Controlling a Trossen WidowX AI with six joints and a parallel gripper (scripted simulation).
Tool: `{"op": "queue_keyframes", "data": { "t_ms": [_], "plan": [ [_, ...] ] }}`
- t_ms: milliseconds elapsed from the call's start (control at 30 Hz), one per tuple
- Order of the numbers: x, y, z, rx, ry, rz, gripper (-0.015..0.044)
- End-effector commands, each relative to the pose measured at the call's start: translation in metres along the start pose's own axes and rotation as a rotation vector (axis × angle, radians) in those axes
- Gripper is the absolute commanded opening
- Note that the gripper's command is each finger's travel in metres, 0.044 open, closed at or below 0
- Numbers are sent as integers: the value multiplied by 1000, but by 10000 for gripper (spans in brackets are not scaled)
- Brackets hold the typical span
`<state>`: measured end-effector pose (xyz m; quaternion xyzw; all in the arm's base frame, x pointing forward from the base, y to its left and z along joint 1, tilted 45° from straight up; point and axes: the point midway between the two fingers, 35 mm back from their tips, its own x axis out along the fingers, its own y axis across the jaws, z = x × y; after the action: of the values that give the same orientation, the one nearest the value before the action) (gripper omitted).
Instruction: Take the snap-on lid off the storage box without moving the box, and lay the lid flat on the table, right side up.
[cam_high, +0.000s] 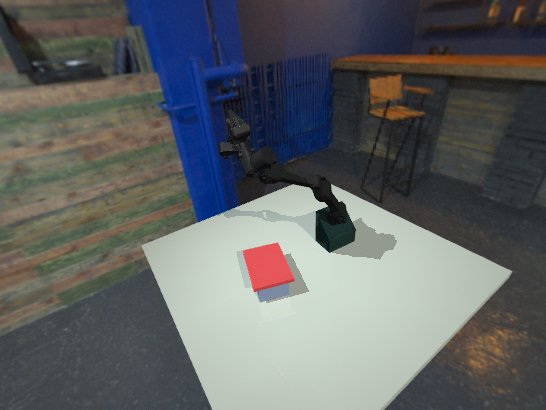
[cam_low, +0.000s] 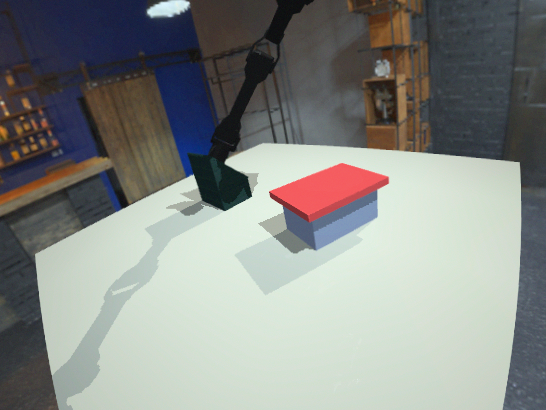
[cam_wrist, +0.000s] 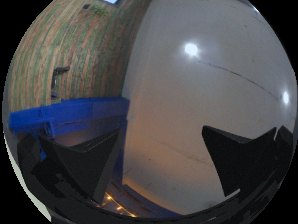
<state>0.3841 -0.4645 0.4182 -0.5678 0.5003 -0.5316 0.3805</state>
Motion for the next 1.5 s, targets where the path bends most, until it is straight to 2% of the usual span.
{"op": "queue_keyframes", "data": {
  "t_ms": [0, 167, 300, 400, 600, 1033, 1333, 1467],
  "plan": [
    [-1, 0, 1, 13, -7, 0, 374],
    [-31, -9, 18, 367, -195, 39, 242],
    [-65, -10, 30, 695, -353, 153, 235],
    [-79, -8, 33, 812, -403, 213, 235],
    [-137, 4, 37, 1234, -526, 519, 235],
    [-202, 28, 31, 1607, -512, 928, 235],
    [-257, 53, 17, 1851, -368, 1298, 235],
    [-288, 69, 7, 1958, -230, 1504, 235]
  ]
}}
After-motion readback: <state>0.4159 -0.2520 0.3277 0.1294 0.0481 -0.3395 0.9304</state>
